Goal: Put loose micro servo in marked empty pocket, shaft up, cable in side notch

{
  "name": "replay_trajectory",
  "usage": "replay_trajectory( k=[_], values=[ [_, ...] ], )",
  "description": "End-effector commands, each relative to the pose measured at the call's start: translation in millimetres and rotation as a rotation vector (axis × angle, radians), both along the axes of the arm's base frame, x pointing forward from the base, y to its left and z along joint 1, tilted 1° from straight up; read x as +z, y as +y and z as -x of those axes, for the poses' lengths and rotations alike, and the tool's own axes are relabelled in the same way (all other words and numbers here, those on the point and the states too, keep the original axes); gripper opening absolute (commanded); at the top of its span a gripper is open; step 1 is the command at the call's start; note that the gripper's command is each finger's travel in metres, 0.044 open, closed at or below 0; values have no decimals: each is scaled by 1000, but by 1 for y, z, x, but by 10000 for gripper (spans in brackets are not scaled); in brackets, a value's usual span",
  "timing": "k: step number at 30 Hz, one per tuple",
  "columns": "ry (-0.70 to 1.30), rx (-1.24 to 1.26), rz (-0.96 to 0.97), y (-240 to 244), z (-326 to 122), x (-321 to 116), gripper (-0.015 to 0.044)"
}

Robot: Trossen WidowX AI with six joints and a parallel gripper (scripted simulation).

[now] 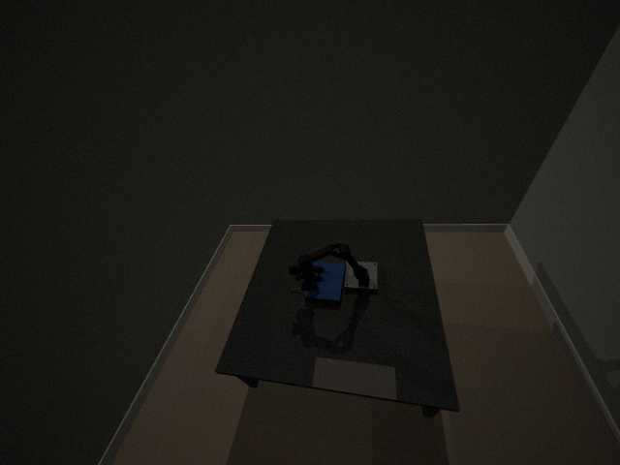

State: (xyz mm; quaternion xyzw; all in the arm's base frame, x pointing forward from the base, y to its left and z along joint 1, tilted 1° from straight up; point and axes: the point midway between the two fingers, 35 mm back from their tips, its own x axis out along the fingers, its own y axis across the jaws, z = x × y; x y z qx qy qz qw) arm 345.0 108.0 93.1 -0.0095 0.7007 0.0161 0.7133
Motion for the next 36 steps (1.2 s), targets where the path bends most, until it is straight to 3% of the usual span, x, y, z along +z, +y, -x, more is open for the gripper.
replay_trajectory(
  k=[1,36],
  values=[
    [-1,4,-2,0,0,-4,0],
    [-1,4,-2,1,-1,-34,0]
  ],
)
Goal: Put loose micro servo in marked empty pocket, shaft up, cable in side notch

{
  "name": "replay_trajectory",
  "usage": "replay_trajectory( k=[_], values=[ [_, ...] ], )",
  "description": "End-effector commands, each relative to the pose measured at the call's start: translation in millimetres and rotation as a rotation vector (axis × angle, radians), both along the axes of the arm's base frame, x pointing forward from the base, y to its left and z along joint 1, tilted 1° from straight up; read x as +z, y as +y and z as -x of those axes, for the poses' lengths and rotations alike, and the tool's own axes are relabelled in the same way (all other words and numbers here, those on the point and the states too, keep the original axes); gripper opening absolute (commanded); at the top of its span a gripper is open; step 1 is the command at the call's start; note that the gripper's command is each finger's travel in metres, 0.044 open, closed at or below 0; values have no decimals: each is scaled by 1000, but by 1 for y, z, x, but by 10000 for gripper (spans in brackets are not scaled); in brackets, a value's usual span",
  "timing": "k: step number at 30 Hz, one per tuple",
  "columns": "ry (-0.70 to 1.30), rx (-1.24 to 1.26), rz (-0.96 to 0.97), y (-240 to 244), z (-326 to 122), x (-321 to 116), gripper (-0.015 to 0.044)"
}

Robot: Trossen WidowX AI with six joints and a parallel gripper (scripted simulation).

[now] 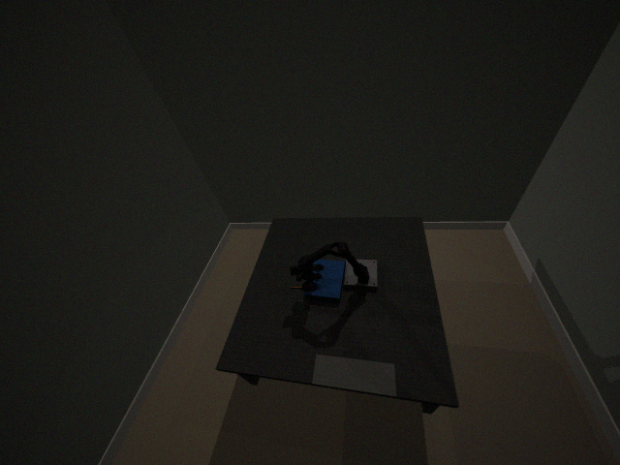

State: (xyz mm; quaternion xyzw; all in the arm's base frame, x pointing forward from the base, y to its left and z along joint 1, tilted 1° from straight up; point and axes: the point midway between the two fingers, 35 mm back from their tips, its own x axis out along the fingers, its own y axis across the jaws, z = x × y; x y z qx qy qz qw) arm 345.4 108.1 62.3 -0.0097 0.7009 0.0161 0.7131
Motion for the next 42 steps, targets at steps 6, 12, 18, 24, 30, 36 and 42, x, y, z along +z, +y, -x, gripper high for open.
replay_trajectory(
  k=[6,12,18,24,30,36,42],
  values=[
    [-2,3,-2,0,0,-1,157],
    [-2,3,-2,0,0,13,187],
    [-2,3,-2,-1,3,34,187],
    [-5,0,-3,0,19,44,292],
    [5,2,-2,-2,91,87,440],
    [8,3,-2,-5,112,95,440],
    [7,4,-2,-5,111,101,440]
  ],
)
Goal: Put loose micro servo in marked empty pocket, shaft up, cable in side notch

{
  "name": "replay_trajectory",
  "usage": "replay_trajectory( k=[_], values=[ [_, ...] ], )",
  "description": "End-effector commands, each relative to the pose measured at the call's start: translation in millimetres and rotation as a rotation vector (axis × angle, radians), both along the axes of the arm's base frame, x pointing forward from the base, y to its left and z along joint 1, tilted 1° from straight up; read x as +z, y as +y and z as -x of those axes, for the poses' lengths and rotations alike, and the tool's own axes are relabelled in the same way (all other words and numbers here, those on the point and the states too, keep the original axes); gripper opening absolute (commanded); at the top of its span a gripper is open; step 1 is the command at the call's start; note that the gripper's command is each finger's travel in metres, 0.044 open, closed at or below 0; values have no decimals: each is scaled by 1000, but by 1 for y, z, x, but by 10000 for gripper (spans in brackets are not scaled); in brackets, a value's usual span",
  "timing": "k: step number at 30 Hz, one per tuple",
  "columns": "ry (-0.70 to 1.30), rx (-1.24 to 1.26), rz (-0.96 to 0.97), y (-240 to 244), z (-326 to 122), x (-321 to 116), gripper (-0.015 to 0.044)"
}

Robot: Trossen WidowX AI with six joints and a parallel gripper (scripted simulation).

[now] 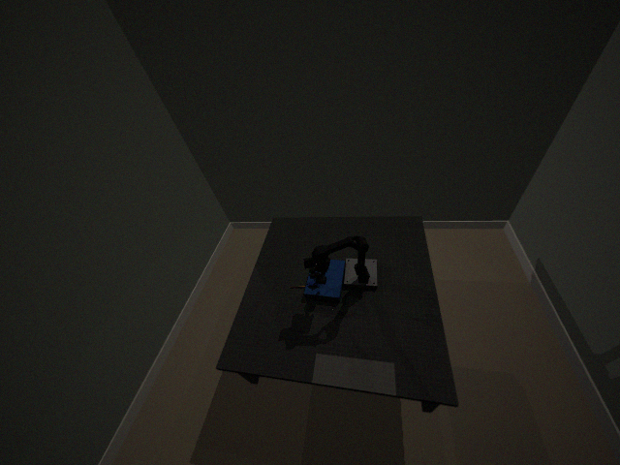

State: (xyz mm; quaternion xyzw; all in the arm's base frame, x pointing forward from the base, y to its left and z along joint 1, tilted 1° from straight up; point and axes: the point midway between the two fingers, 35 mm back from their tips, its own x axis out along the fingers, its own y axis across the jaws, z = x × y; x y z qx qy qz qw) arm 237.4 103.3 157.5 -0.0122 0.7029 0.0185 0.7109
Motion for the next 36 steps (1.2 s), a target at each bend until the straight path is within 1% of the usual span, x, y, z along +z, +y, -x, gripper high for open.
replay_trajectory(
  k=[1,5,7,36],
  values=[
    [0,-3,-3,0,3,11,440],
    [-7,-1,-3,-1,3,40,440],
    [-8,-1,-4,-2,3,47,440],
    [-8,-1,-4,-2,3,47,440]
  ],
)
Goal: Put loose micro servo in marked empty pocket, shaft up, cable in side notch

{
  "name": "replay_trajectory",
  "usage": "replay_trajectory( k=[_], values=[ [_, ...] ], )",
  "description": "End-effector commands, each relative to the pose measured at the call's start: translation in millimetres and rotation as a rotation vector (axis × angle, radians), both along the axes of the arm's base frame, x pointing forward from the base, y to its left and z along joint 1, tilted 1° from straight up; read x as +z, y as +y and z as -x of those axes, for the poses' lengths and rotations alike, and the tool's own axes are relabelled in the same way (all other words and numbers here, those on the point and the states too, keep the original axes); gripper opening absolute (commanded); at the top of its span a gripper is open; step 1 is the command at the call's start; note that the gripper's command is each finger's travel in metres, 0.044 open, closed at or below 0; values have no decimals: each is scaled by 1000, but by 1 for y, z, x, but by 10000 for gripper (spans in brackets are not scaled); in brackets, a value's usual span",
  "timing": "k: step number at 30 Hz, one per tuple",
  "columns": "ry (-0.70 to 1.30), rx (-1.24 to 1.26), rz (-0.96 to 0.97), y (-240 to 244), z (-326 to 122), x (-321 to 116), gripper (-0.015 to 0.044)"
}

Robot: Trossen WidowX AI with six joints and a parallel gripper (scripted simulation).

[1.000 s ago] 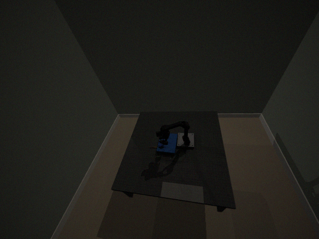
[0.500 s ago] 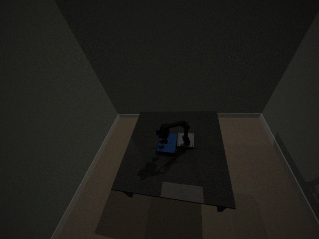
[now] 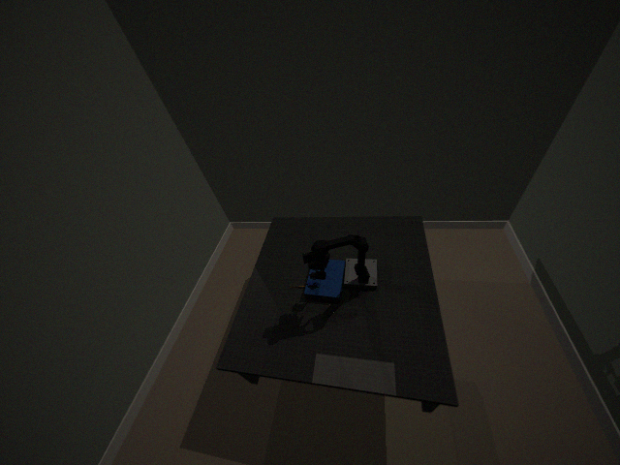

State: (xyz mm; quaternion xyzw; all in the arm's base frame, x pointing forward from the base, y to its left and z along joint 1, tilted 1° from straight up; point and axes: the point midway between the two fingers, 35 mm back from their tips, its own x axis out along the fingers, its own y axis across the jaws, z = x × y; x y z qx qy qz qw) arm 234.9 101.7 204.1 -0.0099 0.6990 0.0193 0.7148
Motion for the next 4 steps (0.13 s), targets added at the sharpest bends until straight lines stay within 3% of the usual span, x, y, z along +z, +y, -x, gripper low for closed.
replay_trajectory(
  k=[1,4],
  values=[
    [3,1,1,0,0,0,440],
    [3,1,1,0,0,0,440]
  ],
)
